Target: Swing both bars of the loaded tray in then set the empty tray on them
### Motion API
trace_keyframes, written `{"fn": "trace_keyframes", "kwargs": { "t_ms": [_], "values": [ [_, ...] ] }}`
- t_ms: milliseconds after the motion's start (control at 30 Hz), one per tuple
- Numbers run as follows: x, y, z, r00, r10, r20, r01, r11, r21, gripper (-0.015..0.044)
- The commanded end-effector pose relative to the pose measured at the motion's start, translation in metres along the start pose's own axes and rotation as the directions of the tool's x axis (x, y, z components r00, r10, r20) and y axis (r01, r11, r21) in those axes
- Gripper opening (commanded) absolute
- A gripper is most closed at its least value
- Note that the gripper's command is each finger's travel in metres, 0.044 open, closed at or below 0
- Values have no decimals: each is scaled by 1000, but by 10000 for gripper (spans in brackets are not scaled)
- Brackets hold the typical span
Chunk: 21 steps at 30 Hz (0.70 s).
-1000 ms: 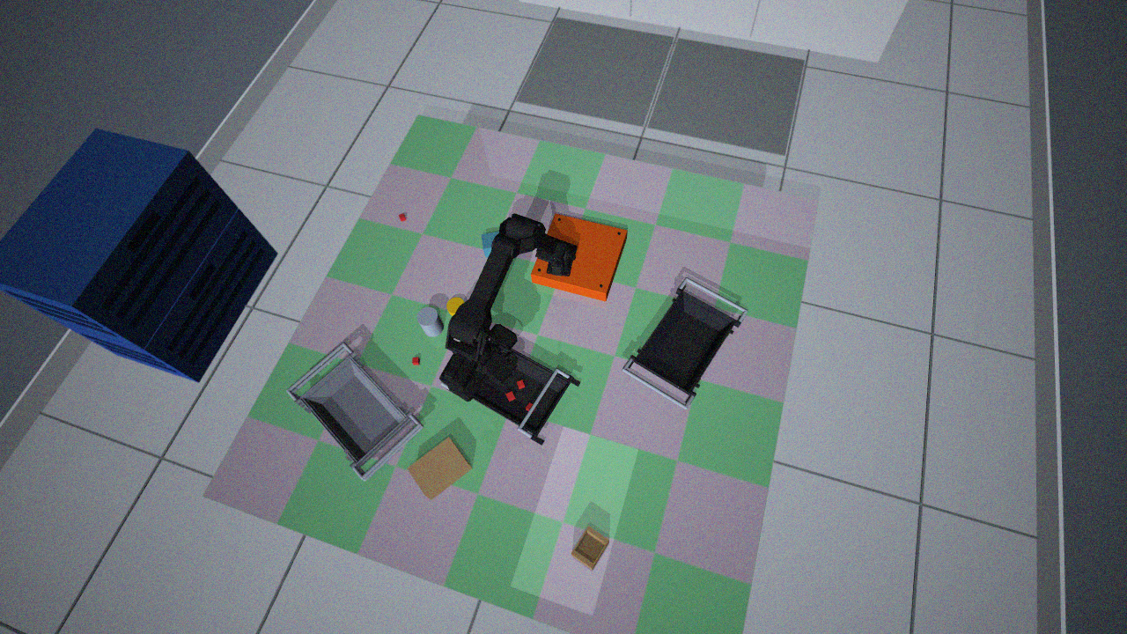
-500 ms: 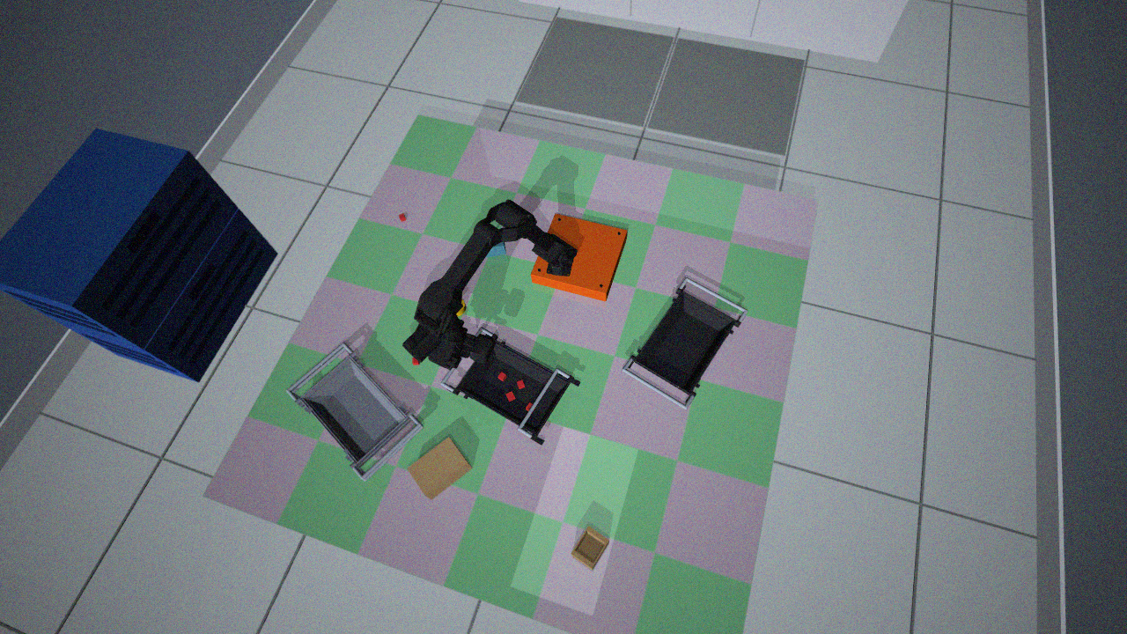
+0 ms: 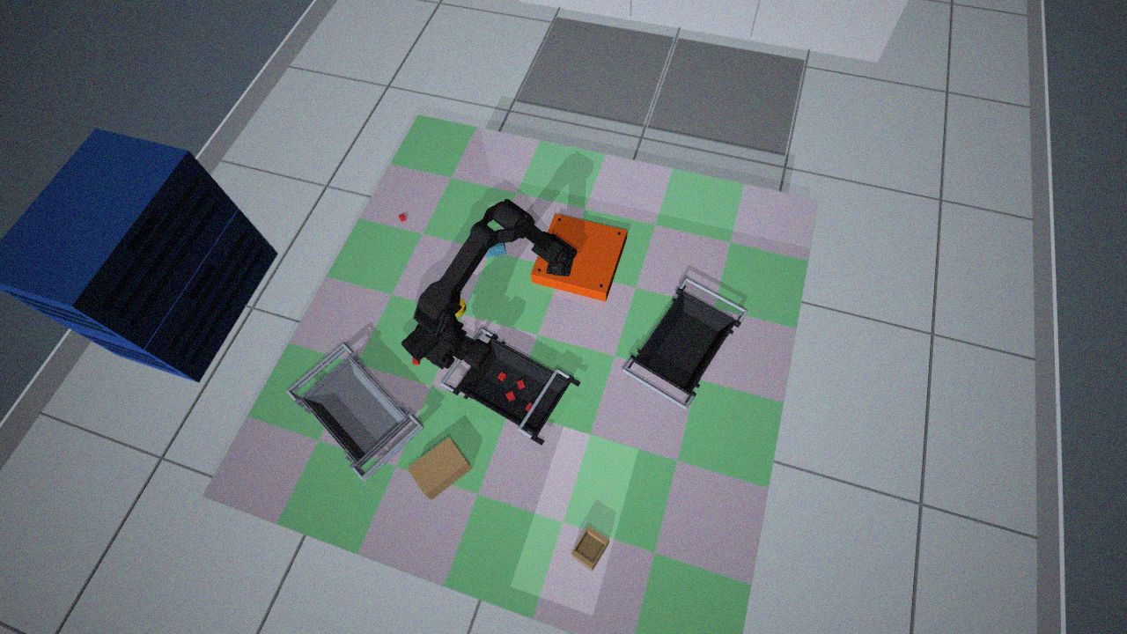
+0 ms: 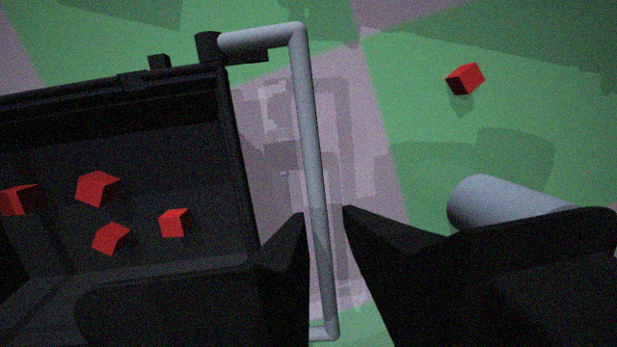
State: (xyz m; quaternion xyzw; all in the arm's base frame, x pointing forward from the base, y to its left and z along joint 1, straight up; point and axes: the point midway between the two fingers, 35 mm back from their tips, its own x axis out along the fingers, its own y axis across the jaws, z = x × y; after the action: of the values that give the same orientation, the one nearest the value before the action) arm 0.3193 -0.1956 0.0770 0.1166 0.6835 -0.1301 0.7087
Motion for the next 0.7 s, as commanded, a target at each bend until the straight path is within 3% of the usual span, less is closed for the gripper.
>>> {"fn": "trace_keyframes", "kwargs": {
  "t_ms": [0, 300, 667],
  "values": [
    [18, 1, -3, 1000, 3, -14, -3, 1000, 5, 87],
    [42, 1, -4, 1000, 3, -15, -3, 1000, 5, 87],
    [9, 28, -4, 1000, 6, -15, -5, 1000, 5, 87]
  ]
}}
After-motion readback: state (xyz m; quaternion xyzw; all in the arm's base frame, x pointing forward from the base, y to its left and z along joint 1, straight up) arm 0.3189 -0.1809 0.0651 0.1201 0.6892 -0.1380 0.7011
